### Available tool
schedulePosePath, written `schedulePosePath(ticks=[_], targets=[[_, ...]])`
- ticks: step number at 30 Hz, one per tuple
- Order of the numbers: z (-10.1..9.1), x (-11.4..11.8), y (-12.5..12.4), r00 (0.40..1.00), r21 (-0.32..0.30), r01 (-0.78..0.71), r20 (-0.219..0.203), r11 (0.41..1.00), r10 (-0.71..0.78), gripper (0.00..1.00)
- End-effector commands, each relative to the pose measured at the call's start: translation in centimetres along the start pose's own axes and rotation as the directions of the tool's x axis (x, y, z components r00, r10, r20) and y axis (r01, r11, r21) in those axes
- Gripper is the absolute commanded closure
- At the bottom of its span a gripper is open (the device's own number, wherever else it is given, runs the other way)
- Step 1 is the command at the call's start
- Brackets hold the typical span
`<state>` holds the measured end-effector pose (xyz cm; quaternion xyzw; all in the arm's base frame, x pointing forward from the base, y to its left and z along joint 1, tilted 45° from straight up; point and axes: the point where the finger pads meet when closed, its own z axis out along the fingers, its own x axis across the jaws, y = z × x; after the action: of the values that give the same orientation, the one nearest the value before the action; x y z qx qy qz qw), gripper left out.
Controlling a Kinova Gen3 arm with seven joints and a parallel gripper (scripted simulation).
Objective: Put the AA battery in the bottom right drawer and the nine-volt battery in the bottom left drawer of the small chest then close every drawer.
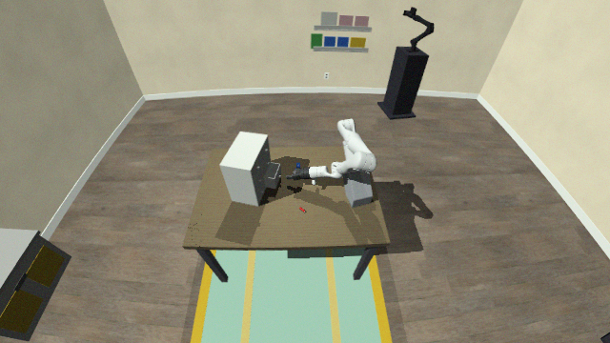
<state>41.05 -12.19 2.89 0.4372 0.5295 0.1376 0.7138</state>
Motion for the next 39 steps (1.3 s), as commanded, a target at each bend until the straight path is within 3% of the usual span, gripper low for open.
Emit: schedulePosePath(ticks=[1,39], targets=[[0.0,0.0,0.1,1.000,-0.001,-0.001,0.000,1.000,0.001,1.00],[1.0,0.0,0.4,1.000,-0.001,-0.001,0.000,1.000,0.001,1.00]])
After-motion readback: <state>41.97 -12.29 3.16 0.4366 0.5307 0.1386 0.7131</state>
